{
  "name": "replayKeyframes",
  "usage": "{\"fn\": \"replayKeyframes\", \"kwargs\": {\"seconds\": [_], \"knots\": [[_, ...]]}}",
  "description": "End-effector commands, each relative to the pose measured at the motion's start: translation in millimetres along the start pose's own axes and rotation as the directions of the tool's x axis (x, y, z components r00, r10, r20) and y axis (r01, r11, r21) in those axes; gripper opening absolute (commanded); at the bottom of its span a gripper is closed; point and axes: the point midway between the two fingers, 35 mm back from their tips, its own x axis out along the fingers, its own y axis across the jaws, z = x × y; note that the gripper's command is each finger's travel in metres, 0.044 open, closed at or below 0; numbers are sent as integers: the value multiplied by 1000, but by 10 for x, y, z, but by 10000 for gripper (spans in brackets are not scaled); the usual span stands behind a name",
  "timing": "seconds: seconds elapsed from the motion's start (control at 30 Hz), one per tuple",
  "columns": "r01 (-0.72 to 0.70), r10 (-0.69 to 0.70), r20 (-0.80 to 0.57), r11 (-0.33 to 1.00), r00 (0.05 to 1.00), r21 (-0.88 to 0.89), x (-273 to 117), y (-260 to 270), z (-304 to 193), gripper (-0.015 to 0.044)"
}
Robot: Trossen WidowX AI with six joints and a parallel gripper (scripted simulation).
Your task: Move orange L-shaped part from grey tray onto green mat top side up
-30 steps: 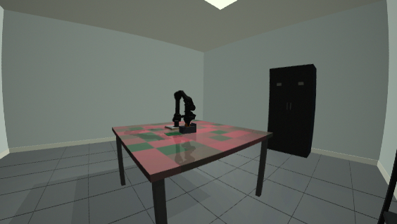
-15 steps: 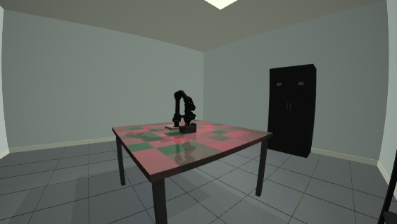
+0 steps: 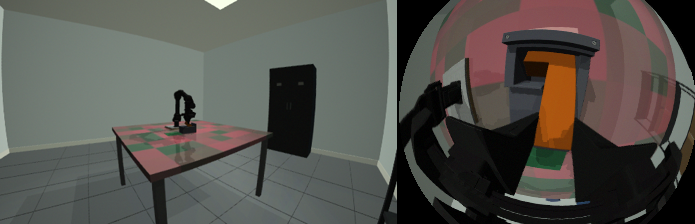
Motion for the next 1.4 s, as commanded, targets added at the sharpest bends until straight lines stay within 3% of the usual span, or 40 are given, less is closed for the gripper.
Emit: {"fn": "replayKeyframes", "kwargs": {"seconds": [0.0, 1.37], "knots": [[3, -3, -2, 1000, 1000, -3, -63, -5, -3, 0], [3, -3, -3, 1000, 1000, -3, -653, 0, -3, 0]]}}
